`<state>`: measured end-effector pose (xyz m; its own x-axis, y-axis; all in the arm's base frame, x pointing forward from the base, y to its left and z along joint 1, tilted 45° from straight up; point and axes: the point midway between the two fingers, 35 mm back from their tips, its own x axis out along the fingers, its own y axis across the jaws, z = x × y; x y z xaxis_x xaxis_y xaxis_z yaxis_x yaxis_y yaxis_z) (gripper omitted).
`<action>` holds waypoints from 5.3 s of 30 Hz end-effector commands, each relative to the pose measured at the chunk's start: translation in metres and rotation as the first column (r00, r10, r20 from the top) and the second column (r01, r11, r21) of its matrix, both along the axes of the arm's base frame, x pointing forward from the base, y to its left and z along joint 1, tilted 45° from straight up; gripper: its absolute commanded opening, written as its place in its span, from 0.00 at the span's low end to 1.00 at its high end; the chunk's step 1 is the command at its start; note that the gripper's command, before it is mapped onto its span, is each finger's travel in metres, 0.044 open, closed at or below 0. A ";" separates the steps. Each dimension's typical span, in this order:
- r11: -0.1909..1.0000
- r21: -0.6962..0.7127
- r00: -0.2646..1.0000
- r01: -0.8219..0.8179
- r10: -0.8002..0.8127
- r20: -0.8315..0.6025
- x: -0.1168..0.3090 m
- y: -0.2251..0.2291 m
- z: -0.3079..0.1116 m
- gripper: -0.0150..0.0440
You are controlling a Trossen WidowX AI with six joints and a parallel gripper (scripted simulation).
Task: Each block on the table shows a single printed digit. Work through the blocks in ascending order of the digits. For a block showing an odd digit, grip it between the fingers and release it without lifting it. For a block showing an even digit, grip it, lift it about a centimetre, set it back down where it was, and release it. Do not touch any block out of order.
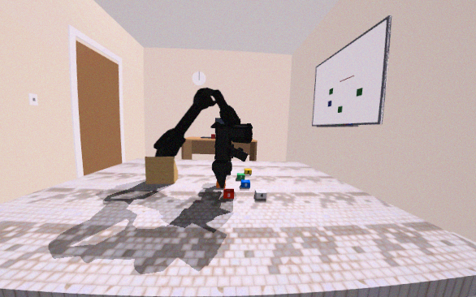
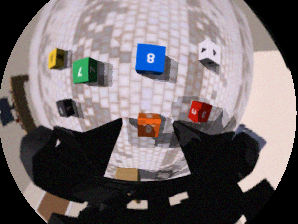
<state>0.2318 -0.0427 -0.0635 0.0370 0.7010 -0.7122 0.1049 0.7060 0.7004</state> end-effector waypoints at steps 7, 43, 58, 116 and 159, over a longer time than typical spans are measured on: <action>1.000 0.001 1.000 0.003 -0.003 -0.001 -0.001 -0.025 0.025 0.93; 1.000 0.002 1.000 0.004 -0.004 0.002 0.092 -0.004 0.139 0.59; 1.000 0.007 1.000 0.003 -0.003 0.004 0.093 0.047 0.090 0.93; 1.000 0.009 1.000 0.003 -0.003 0.004 0.094 0.067 0.071 0.46; 1.000 0.004 1.000 0.003 -0.003 0.002 0.089 -0.017 0.153 0.46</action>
